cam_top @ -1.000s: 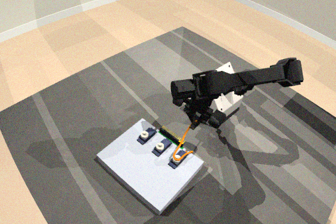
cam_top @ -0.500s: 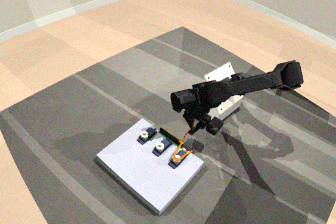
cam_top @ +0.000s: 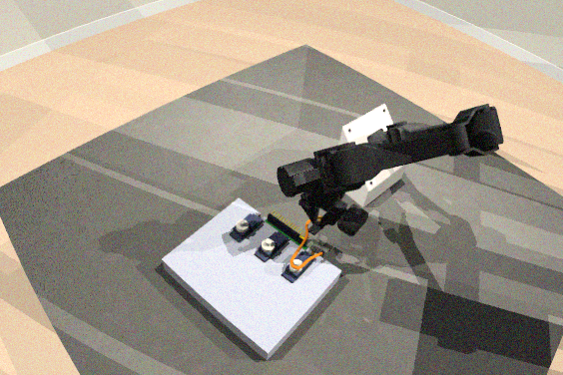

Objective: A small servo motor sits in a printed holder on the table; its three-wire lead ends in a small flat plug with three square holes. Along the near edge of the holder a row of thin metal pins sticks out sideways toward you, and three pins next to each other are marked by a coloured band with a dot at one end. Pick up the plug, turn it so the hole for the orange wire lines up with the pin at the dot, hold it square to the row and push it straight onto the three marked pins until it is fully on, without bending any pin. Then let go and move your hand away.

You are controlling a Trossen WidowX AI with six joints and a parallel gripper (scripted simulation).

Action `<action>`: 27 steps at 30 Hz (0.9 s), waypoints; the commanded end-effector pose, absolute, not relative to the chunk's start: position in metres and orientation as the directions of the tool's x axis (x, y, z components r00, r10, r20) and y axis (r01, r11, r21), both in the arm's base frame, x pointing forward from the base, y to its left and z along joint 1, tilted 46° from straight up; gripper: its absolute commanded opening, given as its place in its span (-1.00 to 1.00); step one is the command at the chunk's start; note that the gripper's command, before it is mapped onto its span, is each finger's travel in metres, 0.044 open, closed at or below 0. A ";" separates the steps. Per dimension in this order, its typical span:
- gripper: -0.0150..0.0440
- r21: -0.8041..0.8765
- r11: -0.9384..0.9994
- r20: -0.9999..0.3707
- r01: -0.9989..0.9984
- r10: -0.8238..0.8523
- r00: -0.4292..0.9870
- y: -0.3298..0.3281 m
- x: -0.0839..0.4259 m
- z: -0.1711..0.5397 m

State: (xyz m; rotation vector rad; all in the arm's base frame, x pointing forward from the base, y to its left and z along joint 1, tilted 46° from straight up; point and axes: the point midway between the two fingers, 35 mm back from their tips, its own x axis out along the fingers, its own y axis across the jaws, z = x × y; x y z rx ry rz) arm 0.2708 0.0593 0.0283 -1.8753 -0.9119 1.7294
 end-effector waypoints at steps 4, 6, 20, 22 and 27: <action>-0.49 -0.701 -0.692 -0.702 0.173 0.713 0.006 0.059 0.278 0.027; -0.49 -0.701 -0.692 -0.702 0.173 0.713 0.006 0.058 0.278 0.027; -0.49 -0.701 -0.692 -0.702 0.173 0.713 0.006 0.058 0.283 0.027; -0.49 -0.701 -0.692 -0.702 0.173 0.713 0.007 0.059 0.284 0.027; -0.49 -0.701 -0.692 -0.702 0.173 0.713 0.007 0.059 0.287 0.028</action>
